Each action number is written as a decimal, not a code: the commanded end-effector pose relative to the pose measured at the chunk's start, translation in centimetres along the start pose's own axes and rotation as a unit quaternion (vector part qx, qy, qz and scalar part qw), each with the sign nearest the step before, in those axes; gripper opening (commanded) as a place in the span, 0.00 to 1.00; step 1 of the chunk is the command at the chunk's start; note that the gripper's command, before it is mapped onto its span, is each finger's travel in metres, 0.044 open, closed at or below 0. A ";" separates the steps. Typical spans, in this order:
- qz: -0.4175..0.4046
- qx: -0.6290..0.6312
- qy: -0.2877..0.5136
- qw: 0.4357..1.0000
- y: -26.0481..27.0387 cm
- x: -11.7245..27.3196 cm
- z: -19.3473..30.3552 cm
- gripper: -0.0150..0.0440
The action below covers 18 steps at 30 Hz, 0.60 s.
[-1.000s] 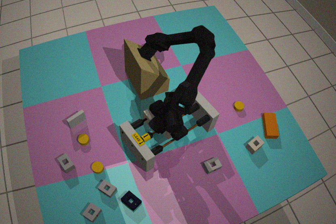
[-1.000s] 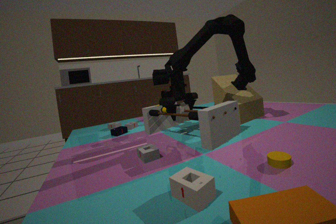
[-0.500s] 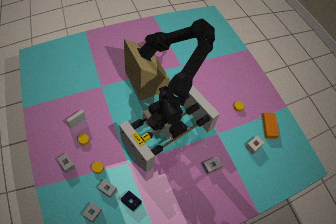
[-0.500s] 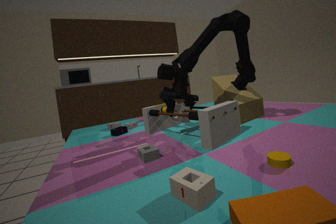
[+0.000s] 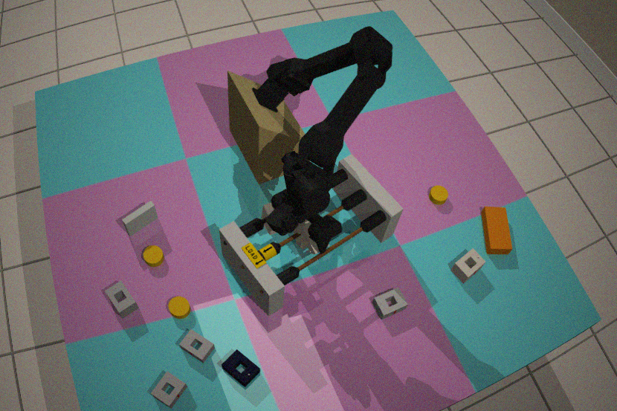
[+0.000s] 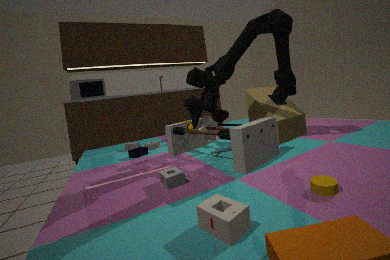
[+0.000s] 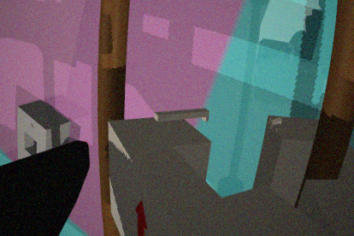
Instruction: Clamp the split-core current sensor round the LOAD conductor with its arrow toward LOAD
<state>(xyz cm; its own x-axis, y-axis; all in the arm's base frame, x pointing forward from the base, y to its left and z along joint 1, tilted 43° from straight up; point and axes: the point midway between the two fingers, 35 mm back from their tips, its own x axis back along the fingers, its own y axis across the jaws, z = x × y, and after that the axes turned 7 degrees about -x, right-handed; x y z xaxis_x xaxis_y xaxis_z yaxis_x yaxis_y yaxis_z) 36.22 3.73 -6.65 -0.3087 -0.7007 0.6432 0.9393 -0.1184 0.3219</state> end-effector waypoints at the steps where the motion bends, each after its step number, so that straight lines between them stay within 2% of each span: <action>1: 0.011 0.006 0.017 1.000 -0.2 -1.2 0.8 1.00; 18: 0.010 0.006 0.018 1.000 0.0 -1.1 0.7 1.00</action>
<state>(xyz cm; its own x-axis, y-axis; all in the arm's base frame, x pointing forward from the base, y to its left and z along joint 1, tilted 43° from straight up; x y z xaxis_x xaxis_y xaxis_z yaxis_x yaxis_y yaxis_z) 36.35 3.69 -6.55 -0.3051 -0.7026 0.6429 0.9410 -0.1185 0.3170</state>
